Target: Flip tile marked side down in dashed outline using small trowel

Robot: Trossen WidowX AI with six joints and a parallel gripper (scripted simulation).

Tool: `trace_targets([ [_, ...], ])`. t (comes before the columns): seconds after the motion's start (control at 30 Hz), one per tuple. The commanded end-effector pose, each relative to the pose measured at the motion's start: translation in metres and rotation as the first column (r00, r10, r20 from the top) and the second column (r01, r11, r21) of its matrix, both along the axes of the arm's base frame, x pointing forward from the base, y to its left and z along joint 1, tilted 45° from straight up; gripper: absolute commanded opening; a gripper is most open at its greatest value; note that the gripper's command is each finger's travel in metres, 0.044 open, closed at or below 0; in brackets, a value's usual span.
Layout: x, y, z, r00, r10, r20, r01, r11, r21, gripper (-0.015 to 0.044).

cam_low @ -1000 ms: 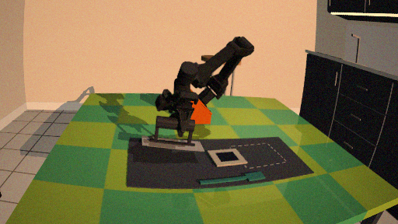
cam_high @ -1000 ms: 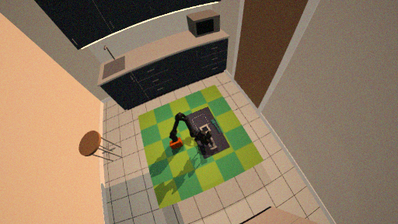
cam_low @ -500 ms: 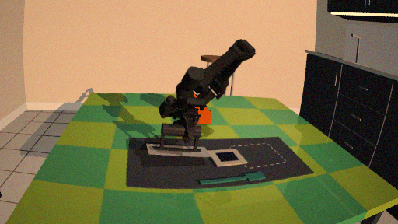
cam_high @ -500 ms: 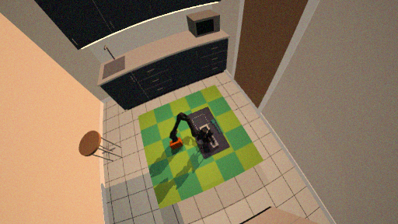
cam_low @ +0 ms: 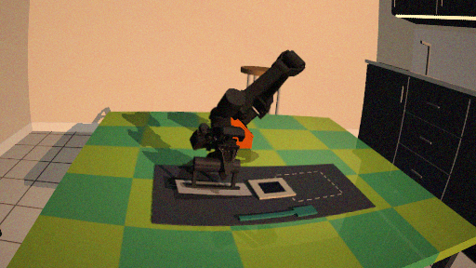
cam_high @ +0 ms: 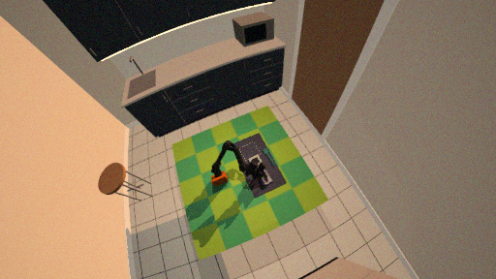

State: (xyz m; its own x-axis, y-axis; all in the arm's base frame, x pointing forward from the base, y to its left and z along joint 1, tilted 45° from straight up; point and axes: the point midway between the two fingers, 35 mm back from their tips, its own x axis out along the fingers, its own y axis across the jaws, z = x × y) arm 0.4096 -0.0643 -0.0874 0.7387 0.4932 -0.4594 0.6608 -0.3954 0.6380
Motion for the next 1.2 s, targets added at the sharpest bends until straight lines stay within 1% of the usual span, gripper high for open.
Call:
trace_targets([
  [0.0,0.0,0.001,-0.003,1.0,-0.012,0.002,0.012,1.0,-0.003,0.0],
  [1.17,-0.006,0.039,0.032,1.0,-0.012,0.0,0.012,1.0,0.0,0.0],
])
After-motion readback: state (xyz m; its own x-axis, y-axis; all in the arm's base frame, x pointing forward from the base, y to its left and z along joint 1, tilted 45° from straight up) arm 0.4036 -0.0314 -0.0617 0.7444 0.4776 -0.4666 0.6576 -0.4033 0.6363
